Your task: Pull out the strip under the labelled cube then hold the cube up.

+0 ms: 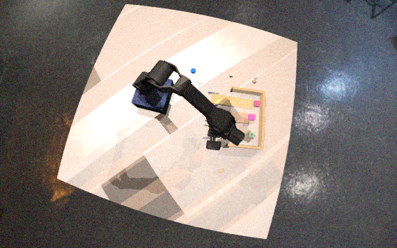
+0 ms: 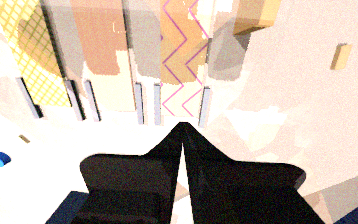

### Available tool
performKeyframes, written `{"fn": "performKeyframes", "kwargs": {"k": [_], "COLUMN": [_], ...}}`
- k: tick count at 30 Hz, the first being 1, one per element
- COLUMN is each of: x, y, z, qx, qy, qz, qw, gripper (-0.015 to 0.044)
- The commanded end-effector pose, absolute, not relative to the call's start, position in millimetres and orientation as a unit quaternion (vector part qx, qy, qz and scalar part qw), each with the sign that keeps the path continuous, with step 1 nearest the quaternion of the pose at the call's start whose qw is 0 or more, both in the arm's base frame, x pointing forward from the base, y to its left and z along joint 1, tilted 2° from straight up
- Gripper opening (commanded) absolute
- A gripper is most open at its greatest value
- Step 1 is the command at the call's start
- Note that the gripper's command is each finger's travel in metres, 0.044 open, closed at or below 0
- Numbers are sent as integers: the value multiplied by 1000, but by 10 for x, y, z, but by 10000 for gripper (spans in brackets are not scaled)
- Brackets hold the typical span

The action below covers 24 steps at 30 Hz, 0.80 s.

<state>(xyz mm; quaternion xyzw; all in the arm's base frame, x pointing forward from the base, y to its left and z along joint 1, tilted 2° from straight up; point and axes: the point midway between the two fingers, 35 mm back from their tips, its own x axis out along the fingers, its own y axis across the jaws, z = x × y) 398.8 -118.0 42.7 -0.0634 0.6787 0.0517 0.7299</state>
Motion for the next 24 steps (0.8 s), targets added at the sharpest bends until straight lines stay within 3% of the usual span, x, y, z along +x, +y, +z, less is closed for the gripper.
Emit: {"fn": "performKeyframes", "kwargs": {"k": [1, 24], "x": [4028, 4068], "y": [-1185, -1180], "z": [436, 59], "qx": [-67, -67], "qy": [677, 677], "qz": [57, 57], "qw": [730, 730], "gripper": [0, 0]}}
